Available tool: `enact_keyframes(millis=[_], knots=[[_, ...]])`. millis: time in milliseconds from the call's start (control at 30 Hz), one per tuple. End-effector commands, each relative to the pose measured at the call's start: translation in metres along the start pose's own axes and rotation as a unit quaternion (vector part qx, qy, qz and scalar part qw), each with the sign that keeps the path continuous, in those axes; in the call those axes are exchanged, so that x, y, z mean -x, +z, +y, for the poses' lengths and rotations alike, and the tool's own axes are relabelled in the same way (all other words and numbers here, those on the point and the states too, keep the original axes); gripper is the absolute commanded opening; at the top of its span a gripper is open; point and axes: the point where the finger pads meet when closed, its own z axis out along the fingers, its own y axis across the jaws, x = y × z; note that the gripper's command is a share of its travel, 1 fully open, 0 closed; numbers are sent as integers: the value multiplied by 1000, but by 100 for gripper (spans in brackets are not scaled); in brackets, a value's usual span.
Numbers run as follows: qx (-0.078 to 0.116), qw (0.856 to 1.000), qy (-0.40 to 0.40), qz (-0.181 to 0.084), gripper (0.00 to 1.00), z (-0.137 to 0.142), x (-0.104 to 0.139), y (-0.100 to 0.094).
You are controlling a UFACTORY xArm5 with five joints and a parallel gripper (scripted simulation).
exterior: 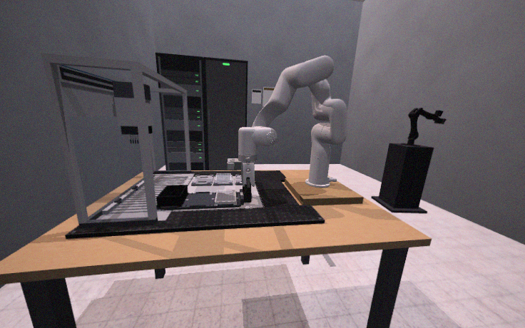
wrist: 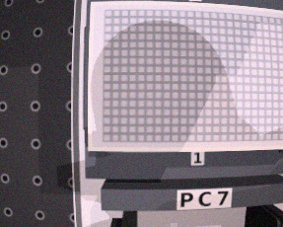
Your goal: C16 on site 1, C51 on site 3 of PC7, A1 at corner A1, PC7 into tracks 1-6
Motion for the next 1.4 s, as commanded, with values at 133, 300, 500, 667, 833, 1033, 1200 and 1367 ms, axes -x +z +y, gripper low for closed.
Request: enact_keyframes(millis=[133, 300, 500, 667, 833, 1033, 1200, 1367], knots=[[0, 1000, 0, 2, 81, 0, -9, -1], [0, 1000, 0, 2, 81, 0, -13, -1], [0, 1000, 0, 2, 81, 0, -19, -1], [0, 1000, 0, 2, 81, 0, -24, -1], [0, 1000, 0, 2, 81, 0, -27, -1], [0, 1000, 0, 2, 81, 0, -33, -1], [0, 1000, 0, 2, 81, 0, -38, -1], [0, 1000, 0, 2, 81, 0, -41, -1]])
